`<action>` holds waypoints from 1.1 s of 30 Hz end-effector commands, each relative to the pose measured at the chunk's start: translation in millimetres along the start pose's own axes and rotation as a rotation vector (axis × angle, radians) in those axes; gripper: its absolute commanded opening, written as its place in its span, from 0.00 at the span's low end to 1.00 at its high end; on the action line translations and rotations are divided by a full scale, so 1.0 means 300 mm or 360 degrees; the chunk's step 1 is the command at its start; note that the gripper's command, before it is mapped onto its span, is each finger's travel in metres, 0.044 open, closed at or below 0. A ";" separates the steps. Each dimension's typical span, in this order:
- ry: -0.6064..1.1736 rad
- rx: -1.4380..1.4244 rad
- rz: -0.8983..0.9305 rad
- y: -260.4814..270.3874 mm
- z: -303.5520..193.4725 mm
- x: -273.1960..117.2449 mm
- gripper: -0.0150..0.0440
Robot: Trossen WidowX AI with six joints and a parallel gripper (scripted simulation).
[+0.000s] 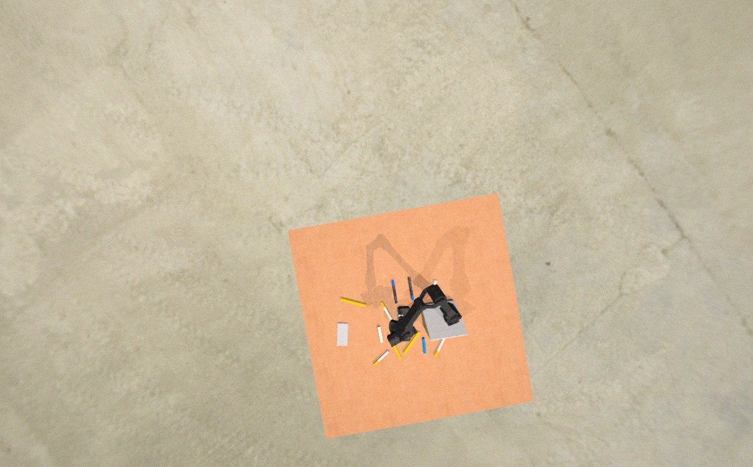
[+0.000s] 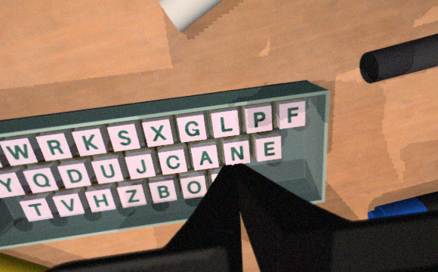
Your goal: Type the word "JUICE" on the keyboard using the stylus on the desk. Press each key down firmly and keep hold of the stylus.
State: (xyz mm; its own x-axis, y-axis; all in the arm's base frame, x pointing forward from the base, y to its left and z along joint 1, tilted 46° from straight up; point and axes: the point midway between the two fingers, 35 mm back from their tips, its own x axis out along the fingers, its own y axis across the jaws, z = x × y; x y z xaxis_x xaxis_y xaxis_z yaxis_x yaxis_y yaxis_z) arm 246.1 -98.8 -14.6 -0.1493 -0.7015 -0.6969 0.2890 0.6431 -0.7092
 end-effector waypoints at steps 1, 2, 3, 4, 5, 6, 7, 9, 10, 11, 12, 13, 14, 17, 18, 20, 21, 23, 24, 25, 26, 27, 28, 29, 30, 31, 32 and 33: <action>-0.0001 -0.0016 -0.0010 -0.054 -0.009 0.001 0.25; -0.0001 -0.0016 -0.0010 -0.054 -0.009 0.001 0.25; -0.0001 -0.0016 -0.0010 -0.054 -0.009 0.001 0.25; -0.0001 -0.0016 -0.0010 -0.054 -0.009 0.001 0.25; -0.0001 -0.0016 -0.0010 -0.054 -0.009 0.001 0.25; -0.0001 -0.0016 -0.0010 -0.054 -0.009 0.001 0.25; -0.0001 -0.0016 -0.0010 -0.054 -0.009 0.001 0.25; -0.0001 -0.0016 -0.0010 -0.054 -0.009 0.001 0.25; -0.0001 -0.0016 -0.0010 -0.054 -0.009 0.001 0.25; -0.0001 -0.0016 -0.0010 -0.054 -0.009 0.001 0.25; -0.0001 -0.0016 -0.0010 -0.054 -0.009 0.001 0.25; -0.0001 -0.0016 -0.0010 -0.054 -0.009 0.001 0.25; -0.0001 -0.0016 -0.0009 -0.047 -0.016 0.001 0.25; 0.0001 -0.0018 -0.0007 0.021 -0.094 0.001 0.25; 0.0001 -0.0018 -0.0008 0.027 -0.102 0.001 0.25; 0.0001 -0.0018 -0.0008 0.027 -0.102 0.001 0.25; 0.0001 -0.0018 -0.0008 0.027 -0.102 0.001 0.25; 0.0001 -0.0018 -0.0008 0.027 -0.102 0.001 0.25; 0.0001 -0.0018 -0.0008 0.027 -0.102 0.001 0.25; 0.0001 -0.0018 -0.0008 0.027 -0.102 0.001 0.25; 0.0001 -0.0018 -0.0008 0.027 -0.102 0.001 0.25; 0.0001 -0.0018 -0.0008 0.027 -0.102 0.001 0.25; 0.0001 -0.0018 -0.0008 0.027 -0.102 0.001 0.25; 0.0001 -0.0018 -0.0008 0.027 -0.102 0.001 0.25; 0.0001 -0.0018 -0.0008 0.027 -0.102 0.001 0.25; 0.0001 -0.0018 -0.0007 0.033 -0.101 0.001 0.25; 0.0000 -0.0018 -0.0005 0.051 -0.099 0.000 0.25; 0.0000 -0.0018 -0.0003 0.082 -0.096 -0.001 0.25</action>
State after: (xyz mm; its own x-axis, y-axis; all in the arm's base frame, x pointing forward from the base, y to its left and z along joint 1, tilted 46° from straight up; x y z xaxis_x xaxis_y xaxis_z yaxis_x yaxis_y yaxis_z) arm 220.2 -84.3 -24.7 -0.1528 -0.7080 -0.6895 0.2771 0.6390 -0.7176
